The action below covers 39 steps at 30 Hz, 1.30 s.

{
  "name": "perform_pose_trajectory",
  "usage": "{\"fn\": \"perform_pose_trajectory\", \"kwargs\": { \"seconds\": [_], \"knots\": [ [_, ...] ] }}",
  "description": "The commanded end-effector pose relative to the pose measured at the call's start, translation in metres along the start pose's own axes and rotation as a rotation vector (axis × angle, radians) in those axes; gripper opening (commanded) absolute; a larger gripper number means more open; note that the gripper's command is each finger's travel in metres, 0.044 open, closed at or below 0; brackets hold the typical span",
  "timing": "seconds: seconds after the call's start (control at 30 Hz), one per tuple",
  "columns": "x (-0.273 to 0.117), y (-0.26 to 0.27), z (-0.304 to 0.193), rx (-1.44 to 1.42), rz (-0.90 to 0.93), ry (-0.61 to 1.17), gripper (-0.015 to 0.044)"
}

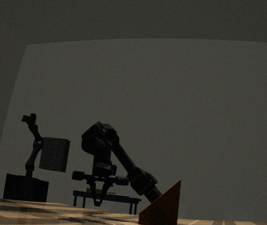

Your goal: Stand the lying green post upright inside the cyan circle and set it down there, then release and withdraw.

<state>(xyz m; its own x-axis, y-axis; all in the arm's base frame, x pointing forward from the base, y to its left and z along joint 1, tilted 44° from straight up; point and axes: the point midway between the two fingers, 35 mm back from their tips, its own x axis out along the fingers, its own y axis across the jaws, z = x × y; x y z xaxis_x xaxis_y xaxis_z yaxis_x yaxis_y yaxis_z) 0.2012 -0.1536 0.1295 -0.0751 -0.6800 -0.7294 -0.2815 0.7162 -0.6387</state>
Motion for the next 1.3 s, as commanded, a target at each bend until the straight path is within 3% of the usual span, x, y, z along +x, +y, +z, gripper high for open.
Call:
{"fn": "perform_pose_trajectory", "kwargs": {
  "seconds": [0.0, 0.57, 1.27],
  "knots": [
    [-0.012, -0.001, 0.000, 0.004, -0.005, 0.000, 0.0023],
    [-0.063, 0.000, -0.007, -0.001, -0.020, 0.004, 0.0023],
    [-0.072, 0.021, 0.033, -0.126, 0.015, -0.019, 0.0023]
  ]
}}
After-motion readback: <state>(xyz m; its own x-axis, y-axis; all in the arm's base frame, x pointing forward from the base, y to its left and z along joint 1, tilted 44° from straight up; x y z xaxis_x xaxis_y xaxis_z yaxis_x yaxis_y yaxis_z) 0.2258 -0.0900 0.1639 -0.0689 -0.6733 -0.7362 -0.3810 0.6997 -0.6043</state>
